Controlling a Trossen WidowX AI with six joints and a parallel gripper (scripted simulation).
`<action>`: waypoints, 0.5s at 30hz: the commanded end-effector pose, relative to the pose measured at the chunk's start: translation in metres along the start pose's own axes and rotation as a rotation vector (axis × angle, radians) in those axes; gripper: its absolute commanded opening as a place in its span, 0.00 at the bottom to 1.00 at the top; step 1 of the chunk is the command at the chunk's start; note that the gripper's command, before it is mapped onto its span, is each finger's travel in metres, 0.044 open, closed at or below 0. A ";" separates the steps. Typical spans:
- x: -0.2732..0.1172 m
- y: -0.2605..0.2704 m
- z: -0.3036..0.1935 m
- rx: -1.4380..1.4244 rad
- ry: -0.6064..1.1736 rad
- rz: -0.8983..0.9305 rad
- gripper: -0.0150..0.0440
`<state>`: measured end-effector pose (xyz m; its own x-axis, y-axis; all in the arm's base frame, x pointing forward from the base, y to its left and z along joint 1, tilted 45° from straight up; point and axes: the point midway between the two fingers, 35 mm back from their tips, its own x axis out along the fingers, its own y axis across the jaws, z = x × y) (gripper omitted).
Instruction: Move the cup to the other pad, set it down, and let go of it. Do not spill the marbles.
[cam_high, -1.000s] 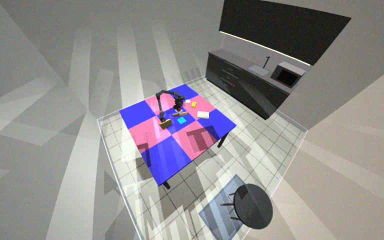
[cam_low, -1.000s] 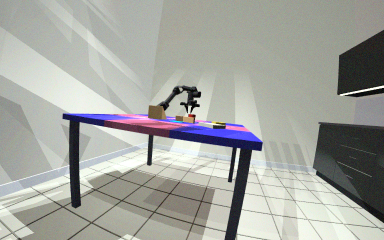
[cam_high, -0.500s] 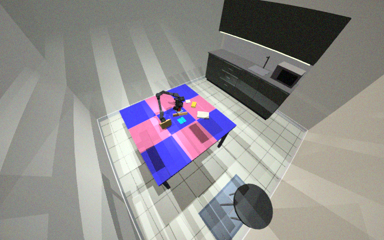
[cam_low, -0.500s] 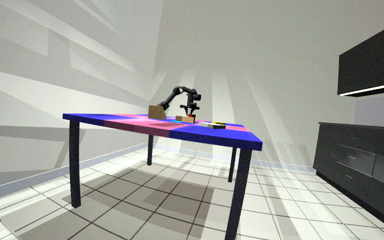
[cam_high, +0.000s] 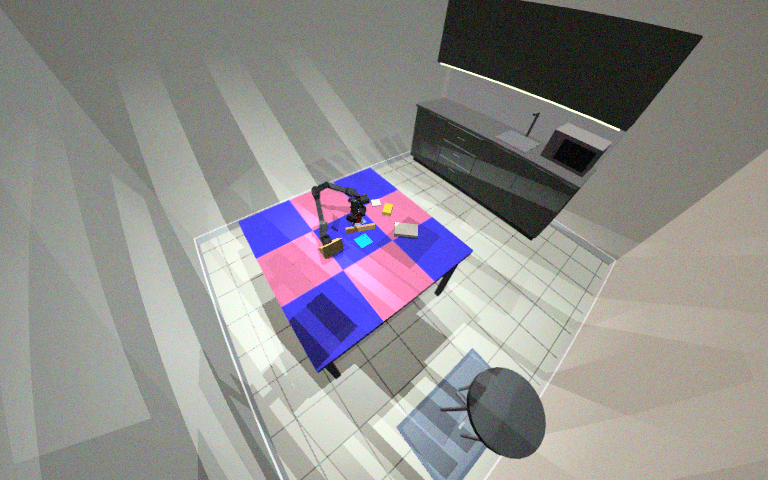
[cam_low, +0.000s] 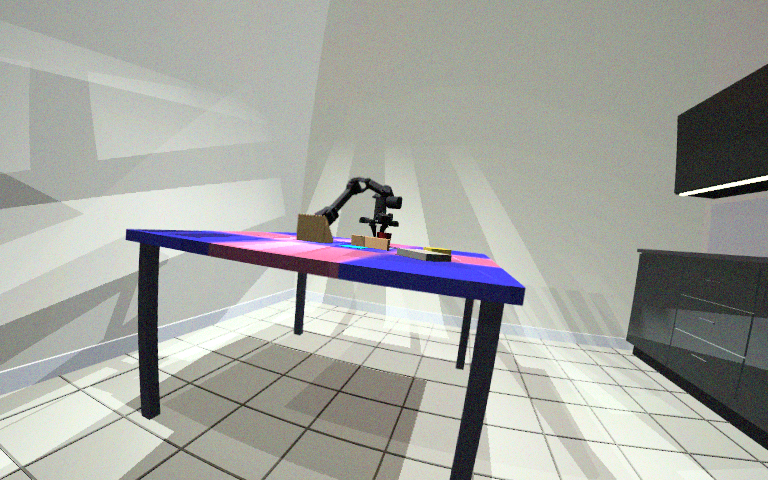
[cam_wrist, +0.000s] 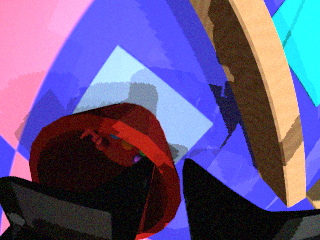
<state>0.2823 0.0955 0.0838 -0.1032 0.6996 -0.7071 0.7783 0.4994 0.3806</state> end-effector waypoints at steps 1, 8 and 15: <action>0.000 0.000 0.000 0.000 0.000 0.000 0.35; 0.000 0.000 0.000 0.000 0.000 0.000 0.27; -0.005 0.000 0.001 0.000 -0.001 0.000 0.25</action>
<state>0.2828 0.0942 0.0853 -0.1026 0.7003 -0.7065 0.7809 0.4966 0.3788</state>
